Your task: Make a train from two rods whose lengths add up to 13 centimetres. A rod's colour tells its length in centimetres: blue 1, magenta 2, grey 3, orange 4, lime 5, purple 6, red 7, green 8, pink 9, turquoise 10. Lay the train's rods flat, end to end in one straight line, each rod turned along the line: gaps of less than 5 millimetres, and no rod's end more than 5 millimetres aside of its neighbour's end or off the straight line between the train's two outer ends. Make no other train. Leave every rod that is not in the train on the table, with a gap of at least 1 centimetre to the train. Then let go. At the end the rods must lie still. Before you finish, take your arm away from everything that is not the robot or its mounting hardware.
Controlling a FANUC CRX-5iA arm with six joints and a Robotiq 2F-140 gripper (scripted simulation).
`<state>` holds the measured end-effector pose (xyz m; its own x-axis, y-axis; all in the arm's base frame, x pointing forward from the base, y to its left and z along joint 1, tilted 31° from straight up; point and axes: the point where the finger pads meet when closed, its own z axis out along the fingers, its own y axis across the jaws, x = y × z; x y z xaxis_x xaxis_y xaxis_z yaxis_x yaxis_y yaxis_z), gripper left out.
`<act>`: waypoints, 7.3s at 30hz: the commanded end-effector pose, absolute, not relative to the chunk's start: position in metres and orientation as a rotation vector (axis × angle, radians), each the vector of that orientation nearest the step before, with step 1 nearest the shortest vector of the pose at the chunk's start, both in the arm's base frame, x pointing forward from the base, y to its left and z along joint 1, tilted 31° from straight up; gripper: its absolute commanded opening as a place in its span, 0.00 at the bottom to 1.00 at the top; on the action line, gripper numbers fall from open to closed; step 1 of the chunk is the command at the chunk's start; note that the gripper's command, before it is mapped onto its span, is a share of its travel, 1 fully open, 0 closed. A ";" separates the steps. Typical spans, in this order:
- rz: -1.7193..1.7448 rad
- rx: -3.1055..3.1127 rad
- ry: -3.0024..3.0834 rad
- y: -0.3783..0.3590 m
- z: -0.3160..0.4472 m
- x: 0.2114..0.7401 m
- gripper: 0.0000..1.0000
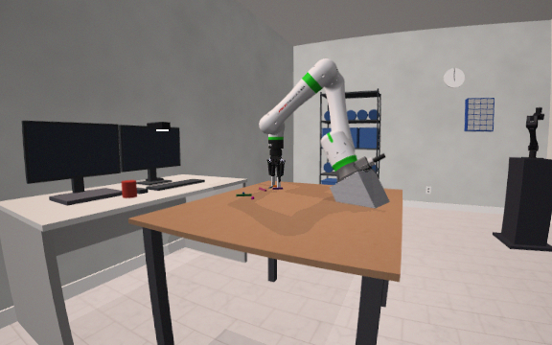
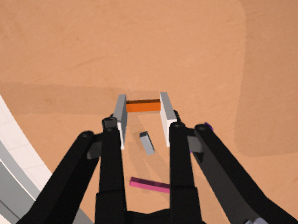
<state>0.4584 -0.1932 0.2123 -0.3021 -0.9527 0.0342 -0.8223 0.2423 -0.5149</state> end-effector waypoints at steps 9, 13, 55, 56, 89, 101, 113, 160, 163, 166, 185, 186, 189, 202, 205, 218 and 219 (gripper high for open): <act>-0.650 -1.650 2.232 -0.193 0.212 0.459 0.23; -0.650 -1.650 2.232 -0.193 0.212 0.459 0.23; -0.638 -1.600 2.261 -0.163 0.294 0.409 0.23; -0.633 -1.578 2.273 -0.158 0.293 0.408 0.23; -0.427 -0.663 2.583 0.049 0.230 0.376 0.23; -0.360 -0.389 2.617 0.109 0.212 0.366 0.23; -0.357 -0.375 2.618 0.113 0.211 0.365 0.23; -0.356 -0.375 2.618 0.097 0.136 0.407 0.23; -0.356 -0.375 2.618 0.097 0.136 0.407 0.23; -0.356 -0.375 2.618 0.097 0.136 0.407 0.23; -0.356 -0.375 2.618 0.097 0.136 0.407 0.23; -0.356 -0.375 2.618 0.097 0.136 0.407 0.23; -0.356 -0.375 2.618 0.097 0.136 0.407 0.23; -0.356 -0.375 2.618 0.096 0.132 0.409 0.23; -0.356 -0.375 2.618 0.096 0.131 0.409 0.23; -0.356 -0.375 2.618 0.095 0.126 0.413 0.23; -0.356 -0.375 2.618 0.095 0.126 0.413 0.23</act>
<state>0.4125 0.0947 0.1256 -0.8531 -0.3212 -0.4112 -0.1995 0.9290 -0.3118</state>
